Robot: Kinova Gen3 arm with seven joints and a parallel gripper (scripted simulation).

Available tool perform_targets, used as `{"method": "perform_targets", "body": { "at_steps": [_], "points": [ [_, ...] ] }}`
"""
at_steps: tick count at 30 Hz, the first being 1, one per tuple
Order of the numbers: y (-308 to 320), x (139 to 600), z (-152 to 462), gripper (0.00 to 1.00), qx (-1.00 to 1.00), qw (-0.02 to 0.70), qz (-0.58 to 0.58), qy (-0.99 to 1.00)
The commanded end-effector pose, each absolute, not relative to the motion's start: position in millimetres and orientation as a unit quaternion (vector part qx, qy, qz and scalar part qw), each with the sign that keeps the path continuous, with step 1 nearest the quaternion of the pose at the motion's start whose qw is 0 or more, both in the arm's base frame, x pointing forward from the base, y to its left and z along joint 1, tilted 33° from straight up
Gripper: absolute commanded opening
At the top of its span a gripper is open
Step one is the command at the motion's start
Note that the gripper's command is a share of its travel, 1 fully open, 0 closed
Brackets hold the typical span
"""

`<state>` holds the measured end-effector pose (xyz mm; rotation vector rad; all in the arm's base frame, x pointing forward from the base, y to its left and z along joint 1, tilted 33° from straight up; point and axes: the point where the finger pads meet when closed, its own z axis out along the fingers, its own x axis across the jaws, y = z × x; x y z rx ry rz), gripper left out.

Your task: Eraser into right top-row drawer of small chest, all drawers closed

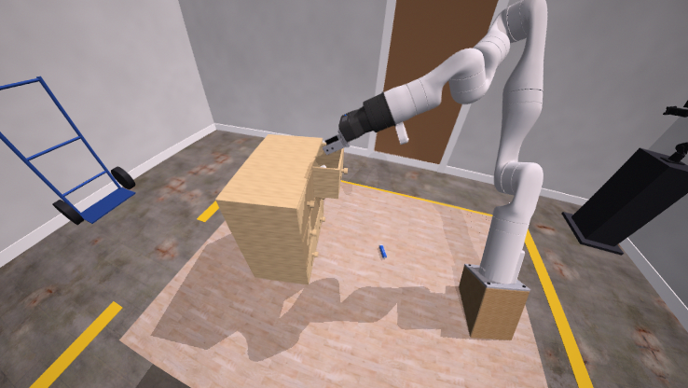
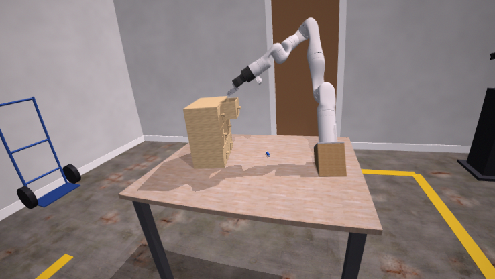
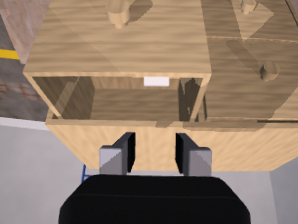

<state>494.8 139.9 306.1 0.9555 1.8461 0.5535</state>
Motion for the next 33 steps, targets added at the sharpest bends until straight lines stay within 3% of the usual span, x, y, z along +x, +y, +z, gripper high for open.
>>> {"method": "perform_targets", "body": {
  "at_steps": [1, 3, 4, 21, 33],
  "points": [
    [140, 495, 307, 0.69, 0.390, 0.475, 0.227, 0.755],
    [140, 495, 307, 0.75, 0.390, 0.475, 0.227, 0.755],
    [140, 495, 307, 1.00, 0.390, 0.475, 0.227, 0.755],
    [140, 492, 307, 1.00, 0.390, 0.475, 0.227, 0.755],
    [130, 450, 311, 1.00, 0.390, 0.475, 0.227, 0.755]
  ]
}}
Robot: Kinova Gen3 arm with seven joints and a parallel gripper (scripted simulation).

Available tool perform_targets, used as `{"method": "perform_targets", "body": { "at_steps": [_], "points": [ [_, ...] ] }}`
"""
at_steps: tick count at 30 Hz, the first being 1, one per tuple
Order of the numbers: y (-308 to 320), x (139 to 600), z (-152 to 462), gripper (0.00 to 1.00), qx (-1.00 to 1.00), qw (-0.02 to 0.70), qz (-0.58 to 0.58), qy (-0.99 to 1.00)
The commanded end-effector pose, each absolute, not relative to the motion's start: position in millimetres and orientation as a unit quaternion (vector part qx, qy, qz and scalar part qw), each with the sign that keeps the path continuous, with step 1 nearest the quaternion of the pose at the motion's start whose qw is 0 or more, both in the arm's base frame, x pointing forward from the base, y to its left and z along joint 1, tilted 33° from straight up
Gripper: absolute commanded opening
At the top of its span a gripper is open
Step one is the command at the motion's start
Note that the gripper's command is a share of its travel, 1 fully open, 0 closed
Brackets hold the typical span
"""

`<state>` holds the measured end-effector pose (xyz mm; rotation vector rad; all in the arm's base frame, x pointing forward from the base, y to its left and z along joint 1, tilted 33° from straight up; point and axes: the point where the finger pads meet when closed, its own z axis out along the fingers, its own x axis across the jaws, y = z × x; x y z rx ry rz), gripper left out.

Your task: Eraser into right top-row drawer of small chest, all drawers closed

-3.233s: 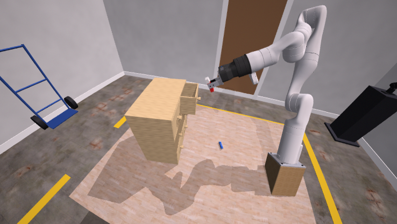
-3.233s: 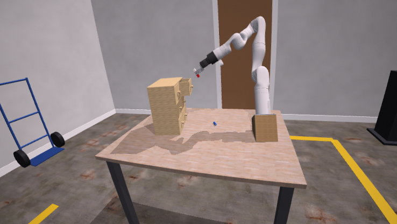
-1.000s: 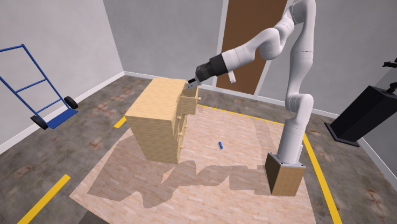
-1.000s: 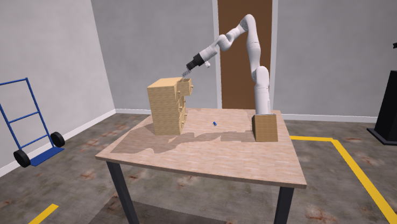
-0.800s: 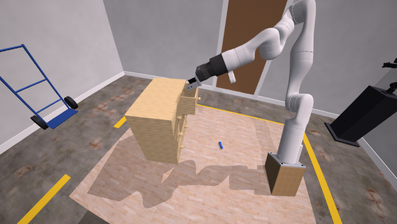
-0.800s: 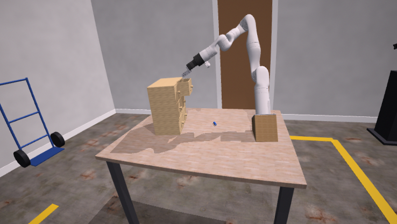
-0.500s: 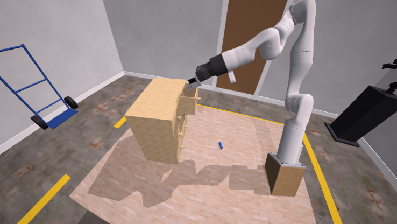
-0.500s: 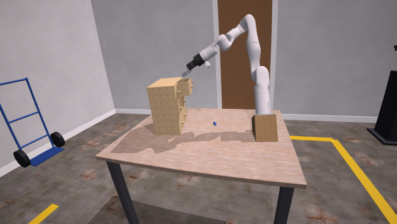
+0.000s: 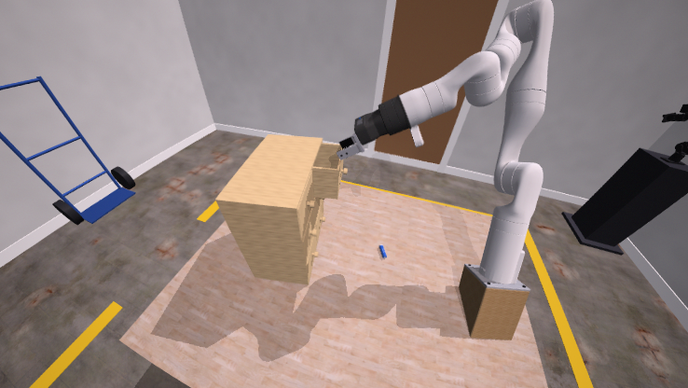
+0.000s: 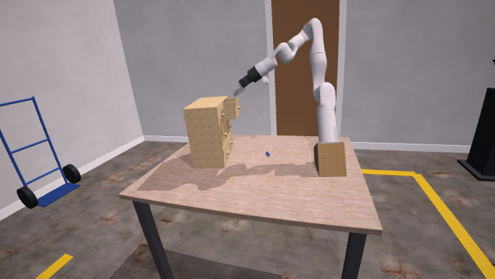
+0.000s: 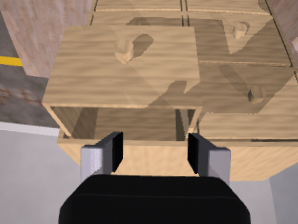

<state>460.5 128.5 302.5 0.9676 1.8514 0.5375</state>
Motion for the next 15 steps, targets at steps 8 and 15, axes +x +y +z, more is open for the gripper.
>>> {"method": "perform_targets", "body": {
  "at_steps": [8, 15],
  "points": [
    [118, 403, 315, 1.00, 0.390, 0.475, 0.227, 0.755],
    [113, 381, 317, 1.00, 0.390, 0.475, 0.227, 0.755]
  ]
}}
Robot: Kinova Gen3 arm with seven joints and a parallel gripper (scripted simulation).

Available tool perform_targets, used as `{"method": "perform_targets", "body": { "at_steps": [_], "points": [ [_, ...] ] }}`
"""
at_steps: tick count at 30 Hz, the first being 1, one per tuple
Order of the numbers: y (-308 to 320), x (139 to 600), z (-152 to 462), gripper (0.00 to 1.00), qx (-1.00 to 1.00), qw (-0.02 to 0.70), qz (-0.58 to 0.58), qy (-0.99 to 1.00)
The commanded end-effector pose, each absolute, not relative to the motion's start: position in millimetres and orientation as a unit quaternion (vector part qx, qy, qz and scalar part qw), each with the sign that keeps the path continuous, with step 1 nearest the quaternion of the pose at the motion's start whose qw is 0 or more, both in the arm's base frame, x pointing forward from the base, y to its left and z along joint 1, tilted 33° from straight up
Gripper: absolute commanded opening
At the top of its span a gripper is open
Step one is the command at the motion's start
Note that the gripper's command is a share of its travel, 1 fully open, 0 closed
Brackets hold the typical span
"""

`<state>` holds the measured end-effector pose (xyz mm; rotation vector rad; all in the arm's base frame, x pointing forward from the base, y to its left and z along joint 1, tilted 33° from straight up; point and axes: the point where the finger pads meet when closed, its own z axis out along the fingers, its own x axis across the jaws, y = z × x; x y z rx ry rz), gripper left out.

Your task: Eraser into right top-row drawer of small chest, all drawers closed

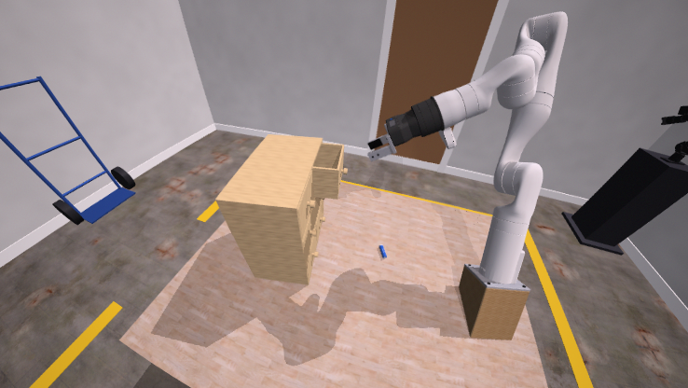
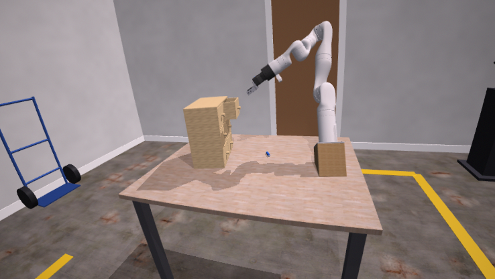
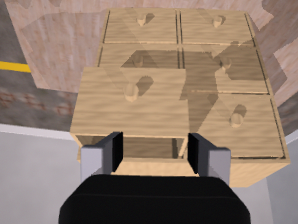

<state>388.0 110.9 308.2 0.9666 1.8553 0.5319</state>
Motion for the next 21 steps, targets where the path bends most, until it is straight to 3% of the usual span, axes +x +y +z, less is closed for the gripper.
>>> {"method": "perform_targets", "body": {
  "at_steps": [1, 21],
  "points": [
    [112, 377, 317, 1.00, 0.390, 0.475, 0.227, 0.755],
    [107, 357, 319, 1.00, 0.391, 0.475, 0.226, 0.755]
  ]
}}
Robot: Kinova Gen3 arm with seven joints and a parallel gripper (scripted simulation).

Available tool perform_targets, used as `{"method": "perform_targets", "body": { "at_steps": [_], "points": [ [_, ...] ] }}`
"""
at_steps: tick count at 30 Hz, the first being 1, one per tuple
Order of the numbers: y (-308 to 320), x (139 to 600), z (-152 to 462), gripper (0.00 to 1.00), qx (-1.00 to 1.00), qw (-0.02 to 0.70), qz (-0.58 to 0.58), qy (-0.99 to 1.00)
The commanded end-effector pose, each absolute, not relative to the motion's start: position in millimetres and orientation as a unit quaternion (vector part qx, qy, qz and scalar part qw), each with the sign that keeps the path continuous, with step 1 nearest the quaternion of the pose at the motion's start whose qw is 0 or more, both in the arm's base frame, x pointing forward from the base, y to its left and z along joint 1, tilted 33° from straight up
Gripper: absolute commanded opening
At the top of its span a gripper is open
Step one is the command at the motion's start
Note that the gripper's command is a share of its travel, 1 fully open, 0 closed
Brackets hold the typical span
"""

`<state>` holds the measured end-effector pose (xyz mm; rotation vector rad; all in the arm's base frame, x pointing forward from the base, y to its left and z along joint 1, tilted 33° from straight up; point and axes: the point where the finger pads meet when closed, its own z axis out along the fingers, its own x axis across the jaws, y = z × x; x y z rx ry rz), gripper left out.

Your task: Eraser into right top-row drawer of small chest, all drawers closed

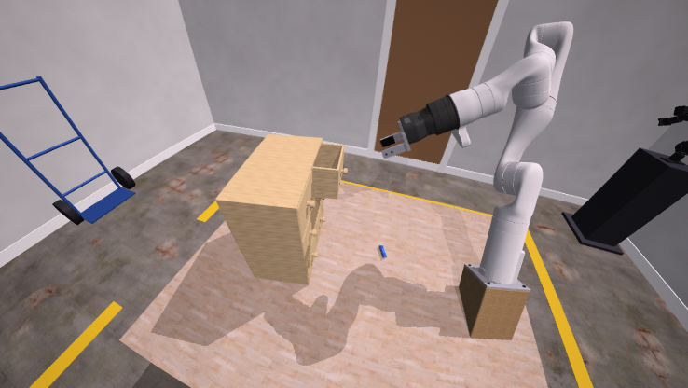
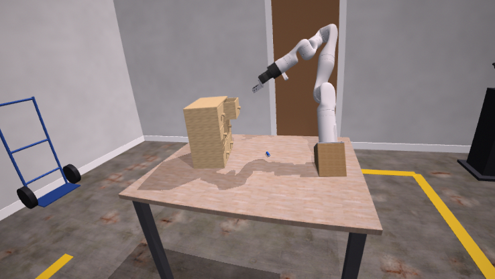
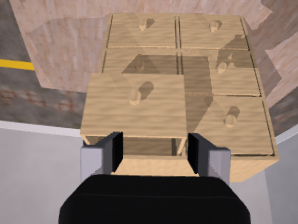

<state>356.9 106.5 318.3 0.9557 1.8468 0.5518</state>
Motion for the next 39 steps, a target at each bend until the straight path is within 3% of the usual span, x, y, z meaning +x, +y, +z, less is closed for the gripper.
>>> {"method": "perform_targets", "body": {
  "at_steps": [1, 26, 39],
  "points": [
    [107, 357, 319, 1.00, 0.391, 0.475, 0.226, 0.755],
    [111, 357, 327, 1.00, 0.447, 0.426, 0.132, 0.776],
    [121, 354, 341, 1.00, 0.529, 0.316, -0.042, 0.786]
  ]
}}
